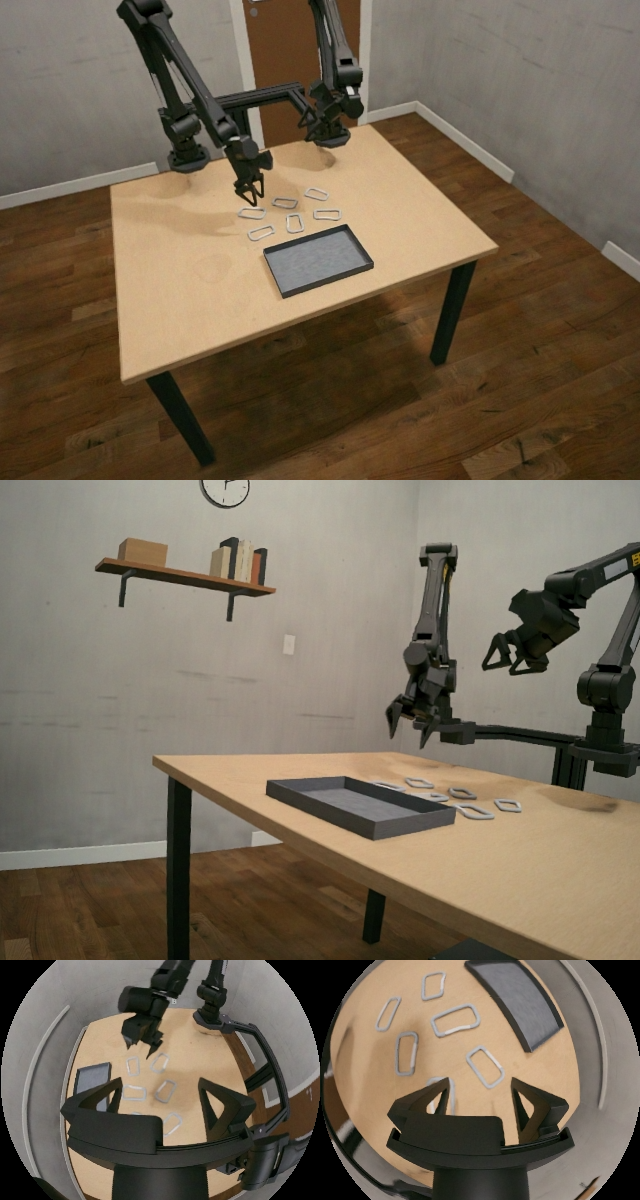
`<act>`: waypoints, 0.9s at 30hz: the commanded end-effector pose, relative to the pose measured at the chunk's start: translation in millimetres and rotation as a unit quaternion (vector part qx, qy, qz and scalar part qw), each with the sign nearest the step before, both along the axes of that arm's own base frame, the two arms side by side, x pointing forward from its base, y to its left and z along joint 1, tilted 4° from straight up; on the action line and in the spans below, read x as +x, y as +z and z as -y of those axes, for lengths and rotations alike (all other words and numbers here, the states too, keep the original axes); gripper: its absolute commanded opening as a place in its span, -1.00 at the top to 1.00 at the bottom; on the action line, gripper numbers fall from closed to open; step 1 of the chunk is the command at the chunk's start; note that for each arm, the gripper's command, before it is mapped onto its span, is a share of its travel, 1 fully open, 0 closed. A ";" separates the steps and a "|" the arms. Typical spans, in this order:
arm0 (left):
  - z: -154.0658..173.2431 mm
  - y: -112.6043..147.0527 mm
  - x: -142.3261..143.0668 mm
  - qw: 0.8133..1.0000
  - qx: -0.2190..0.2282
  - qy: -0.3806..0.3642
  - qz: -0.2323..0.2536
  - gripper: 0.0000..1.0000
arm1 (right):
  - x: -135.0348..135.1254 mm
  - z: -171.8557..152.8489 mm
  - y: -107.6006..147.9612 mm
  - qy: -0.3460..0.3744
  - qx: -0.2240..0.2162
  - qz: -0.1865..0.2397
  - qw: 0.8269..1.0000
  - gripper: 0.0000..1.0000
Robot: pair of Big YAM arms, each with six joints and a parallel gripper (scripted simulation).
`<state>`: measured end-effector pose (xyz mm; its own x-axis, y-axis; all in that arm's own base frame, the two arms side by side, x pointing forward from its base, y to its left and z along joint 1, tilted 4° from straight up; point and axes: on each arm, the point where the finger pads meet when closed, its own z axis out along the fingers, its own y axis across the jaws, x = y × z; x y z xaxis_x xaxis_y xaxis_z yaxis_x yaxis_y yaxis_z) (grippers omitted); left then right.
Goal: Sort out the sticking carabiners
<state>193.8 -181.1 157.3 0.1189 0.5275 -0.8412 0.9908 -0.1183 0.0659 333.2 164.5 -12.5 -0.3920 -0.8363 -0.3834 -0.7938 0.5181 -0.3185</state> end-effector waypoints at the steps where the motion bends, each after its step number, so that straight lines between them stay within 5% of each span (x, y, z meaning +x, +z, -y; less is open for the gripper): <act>1: 0.8 0.4 1.2 1.000 -0.001 -0.004 -0.001 -1.00 | 28.6 0.4 -12.4 0.088 -0.075 -0.019 0.993 -0.57; 12: 0.8 0.4 1.2 1.000 -0.001 -0.004 -0.001 -1.00 | 51.5 14.0 -61.0 0.242 -0.165 -0.144 0.945 -0.57; 27: 0.8 0.4 1.2 1.000 -0.001 -0.004 -0.001 -1.00 | 50.9 13.8 -78.8 0.246 -0.167 -0.177 0.938 -0.57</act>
